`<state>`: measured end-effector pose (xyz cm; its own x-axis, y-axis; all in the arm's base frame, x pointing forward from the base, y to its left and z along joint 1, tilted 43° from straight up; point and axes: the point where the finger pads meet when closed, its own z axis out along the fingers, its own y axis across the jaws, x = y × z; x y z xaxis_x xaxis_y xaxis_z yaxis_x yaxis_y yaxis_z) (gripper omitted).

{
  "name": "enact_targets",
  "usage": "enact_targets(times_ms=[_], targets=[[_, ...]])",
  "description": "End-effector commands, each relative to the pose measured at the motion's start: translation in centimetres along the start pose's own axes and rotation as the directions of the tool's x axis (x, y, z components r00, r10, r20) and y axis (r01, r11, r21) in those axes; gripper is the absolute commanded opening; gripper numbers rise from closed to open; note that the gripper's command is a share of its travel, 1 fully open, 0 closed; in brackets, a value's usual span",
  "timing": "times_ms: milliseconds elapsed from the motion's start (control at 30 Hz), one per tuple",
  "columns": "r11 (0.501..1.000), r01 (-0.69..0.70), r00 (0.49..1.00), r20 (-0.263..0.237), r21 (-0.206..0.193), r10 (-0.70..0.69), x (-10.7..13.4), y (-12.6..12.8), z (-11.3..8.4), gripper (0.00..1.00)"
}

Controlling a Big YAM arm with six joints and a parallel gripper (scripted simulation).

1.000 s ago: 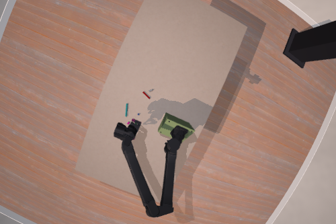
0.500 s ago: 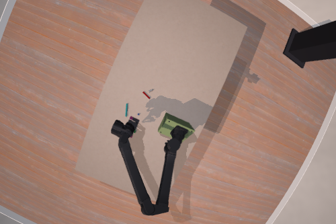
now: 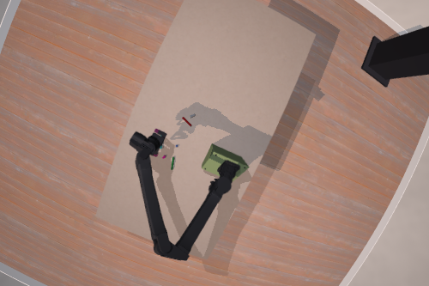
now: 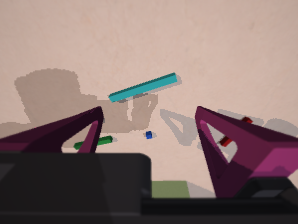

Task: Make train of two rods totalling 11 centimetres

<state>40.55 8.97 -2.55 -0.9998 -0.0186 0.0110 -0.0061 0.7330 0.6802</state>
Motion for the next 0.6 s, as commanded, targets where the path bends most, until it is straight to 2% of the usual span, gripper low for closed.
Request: enact_targets(times_ms=[0, 67, 100, 167, 200, 567], targets=[[0.997, 0.083, 0.995, 0.047, 0.007, -0.083, -2.4, 1.7, -1.4, 1.00], [0.998, 0.060, 0.996, 0.062, 0.008, -0.060, -2.4, 0.7, -2.1, 1.00], [0.999, 0.044, 0.998, 0.045, 0.004, -0.044, -1.6, 0.3, -1.5, 1.00], [0.999, 0.044, 0.998, 0.045, 0.004, -0.044, -1.6, 0.3, -1.5, 1.00], [0.999, 0.034, 0.999, 0.025, 0.002, -0.034, -1.2, 0.2, -0.7, 1.00], [0.999, 0.034, 0.999, 0.025, 0.002, -0.034, -1.2, 0.2, -0.7, 1.00]])
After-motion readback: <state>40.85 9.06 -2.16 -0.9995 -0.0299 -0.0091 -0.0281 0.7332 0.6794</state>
